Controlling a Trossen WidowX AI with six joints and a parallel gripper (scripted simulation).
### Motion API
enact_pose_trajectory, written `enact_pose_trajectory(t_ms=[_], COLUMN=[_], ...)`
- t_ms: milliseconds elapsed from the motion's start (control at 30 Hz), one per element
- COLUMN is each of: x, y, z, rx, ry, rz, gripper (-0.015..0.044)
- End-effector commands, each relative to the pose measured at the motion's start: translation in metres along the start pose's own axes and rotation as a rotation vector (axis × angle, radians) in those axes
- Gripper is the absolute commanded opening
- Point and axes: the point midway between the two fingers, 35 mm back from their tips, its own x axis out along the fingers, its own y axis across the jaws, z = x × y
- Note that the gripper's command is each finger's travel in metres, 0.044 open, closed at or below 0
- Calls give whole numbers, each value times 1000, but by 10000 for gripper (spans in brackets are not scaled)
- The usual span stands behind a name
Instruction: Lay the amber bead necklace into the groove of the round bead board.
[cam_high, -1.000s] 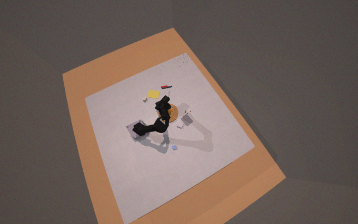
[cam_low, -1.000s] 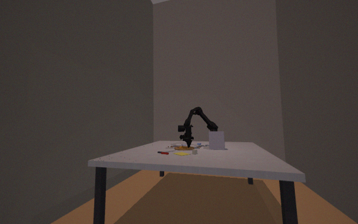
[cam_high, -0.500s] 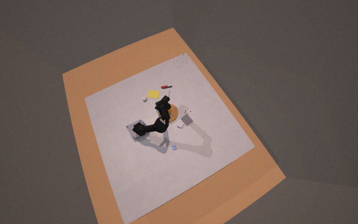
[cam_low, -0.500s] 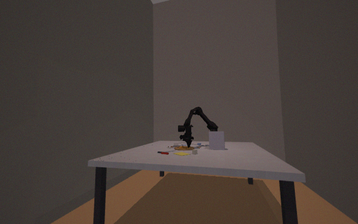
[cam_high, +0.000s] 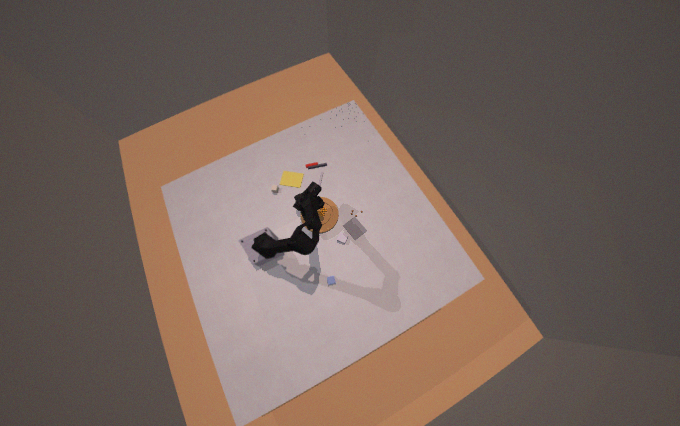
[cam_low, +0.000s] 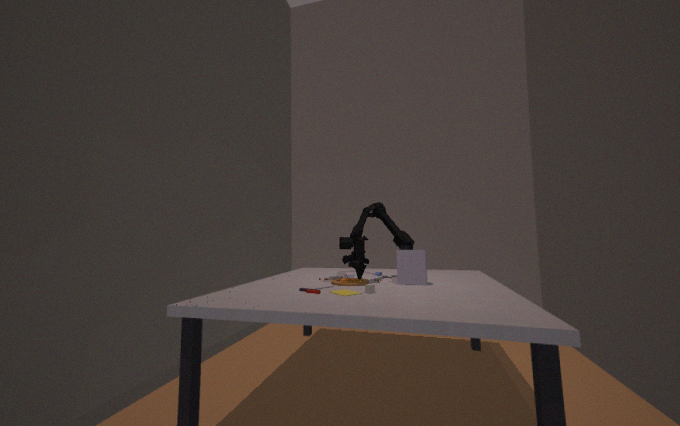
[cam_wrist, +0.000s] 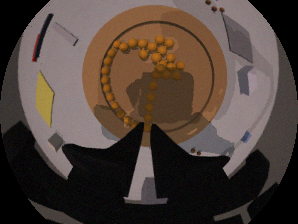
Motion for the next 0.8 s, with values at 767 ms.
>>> enact_pose_trajectory(t_ms=[767], x=[6], y=[-6], z=[-9], rx=[5], ry=[1], rz=[1], gripper=[131])
